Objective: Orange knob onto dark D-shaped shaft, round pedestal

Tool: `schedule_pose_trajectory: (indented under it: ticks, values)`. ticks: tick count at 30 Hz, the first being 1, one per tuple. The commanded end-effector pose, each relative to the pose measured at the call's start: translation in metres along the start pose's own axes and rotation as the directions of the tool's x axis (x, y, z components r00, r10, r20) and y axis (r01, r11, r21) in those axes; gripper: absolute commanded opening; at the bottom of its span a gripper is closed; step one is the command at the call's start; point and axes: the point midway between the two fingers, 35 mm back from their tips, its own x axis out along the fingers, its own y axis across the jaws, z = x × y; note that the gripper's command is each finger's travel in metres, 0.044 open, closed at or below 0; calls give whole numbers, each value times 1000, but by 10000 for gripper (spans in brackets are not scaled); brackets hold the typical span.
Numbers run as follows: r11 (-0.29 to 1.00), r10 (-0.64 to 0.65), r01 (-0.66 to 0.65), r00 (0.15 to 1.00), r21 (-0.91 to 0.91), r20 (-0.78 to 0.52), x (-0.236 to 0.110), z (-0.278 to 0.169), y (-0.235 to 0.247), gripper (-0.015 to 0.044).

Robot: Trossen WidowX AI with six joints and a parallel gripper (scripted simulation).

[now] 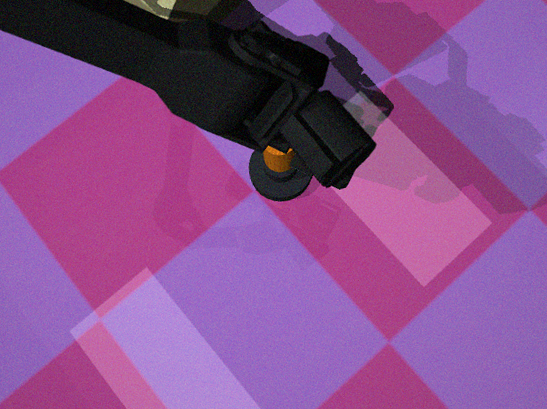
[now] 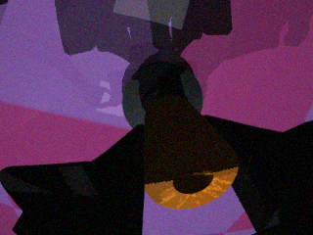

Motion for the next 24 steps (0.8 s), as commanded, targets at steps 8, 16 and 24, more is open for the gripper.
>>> schedule_pose_trajectory:
  ticks: [8, 16, 24]
  values:
    - [998, 2, -2, 1000, -59, 0, -5, 0, 2, 0]
    - [977, 2, -2, 1000, -214, 0, -2, -3, -1, 0]
    - [977, 2, -2, 1000, -214, 0, -1, -1, -1, 0]
